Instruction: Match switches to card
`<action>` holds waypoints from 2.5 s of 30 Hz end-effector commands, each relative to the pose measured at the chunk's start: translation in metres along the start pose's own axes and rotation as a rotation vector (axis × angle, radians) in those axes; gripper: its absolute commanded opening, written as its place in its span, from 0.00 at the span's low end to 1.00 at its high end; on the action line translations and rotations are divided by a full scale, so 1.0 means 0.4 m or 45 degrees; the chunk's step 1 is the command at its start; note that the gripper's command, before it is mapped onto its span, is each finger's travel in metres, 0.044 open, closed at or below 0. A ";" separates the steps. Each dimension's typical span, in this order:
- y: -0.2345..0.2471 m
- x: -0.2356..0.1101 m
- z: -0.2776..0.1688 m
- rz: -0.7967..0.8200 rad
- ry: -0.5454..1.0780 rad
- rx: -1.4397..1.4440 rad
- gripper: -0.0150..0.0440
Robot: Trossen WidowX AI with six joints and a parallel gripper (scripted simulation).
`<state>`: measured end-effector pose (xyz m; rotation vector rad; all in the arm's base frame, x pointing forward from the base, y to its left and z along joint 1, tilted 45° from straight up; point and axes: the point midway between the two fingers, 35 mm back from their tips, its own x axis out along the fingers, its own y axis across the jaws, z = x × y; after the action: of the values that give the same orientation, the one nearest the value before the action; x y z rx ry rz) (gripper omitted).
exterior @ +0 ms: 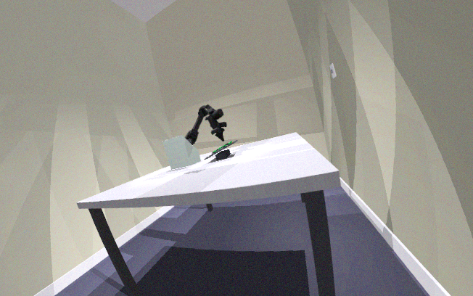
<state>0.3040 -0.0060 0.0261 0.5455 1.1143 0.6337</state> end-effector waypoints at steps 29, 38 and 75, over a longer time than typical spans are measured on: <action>-0.001 0.066 -0.001 -0.002 0.001 0.009 0.25; -0.001 0.067 -0.001 -0.002 0.001 0.009 0.25; -0.001 0.079 -0.001 -0.001 0.001 0.009 0.25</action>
<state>0.3138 0.0158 0.0067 0.5481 1.1124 0.6344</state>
